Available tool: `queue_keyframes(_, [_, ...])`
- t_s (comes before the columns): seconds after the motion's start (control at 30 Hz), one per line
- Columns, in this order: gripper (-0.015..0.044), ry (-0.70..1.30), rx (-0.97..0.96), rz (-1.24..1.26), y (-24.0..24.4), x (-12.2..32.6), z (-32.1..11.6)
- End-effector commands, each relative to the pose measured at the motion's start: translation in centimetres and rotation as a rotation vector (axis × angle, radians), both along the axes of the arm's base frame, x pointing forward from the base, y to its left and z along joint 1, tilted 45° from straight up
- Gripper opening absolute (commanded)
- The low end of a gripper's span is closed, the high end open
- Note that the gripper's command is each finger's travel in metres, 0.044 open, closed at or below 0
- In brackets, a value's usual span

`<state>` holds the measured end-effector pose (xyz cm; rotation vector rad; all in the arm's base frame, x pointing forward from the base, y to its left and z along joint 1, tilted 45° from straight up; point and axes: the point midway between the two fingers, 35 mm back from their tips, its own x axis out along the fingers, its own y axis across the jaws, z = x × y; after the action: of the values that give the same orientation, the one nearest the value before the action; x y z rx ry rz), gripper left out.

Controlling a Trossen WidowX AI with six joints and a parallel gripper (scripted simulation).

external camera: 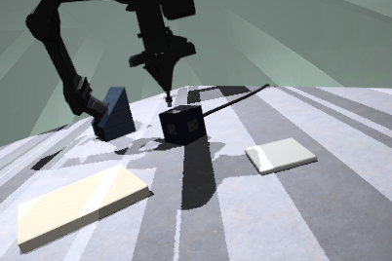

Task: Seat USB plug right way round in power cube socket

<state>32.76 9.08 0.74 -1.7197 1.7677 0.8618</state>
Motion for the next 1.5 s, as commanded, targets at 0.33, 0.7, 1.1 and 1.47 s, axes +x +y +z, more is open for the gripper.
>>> queue_keyframes(0.33, [0.0000, 0.003, 0.015, 0.001, -0.02, -0.06, -0.20])
queue_keyframes(0.7, [0.0000, 0.003, 0.025, 0.000, -0.06, -0.07, -0.35])
queue_keyframes(1.1, [0.0000, 0.004, 0.035, 0.000, -0.10, -0.07, -0.50])
queue_keyframes(1.47, [0.0000, 0.004, 0.044, 0.000, -0.14, -0.08, -0.65])
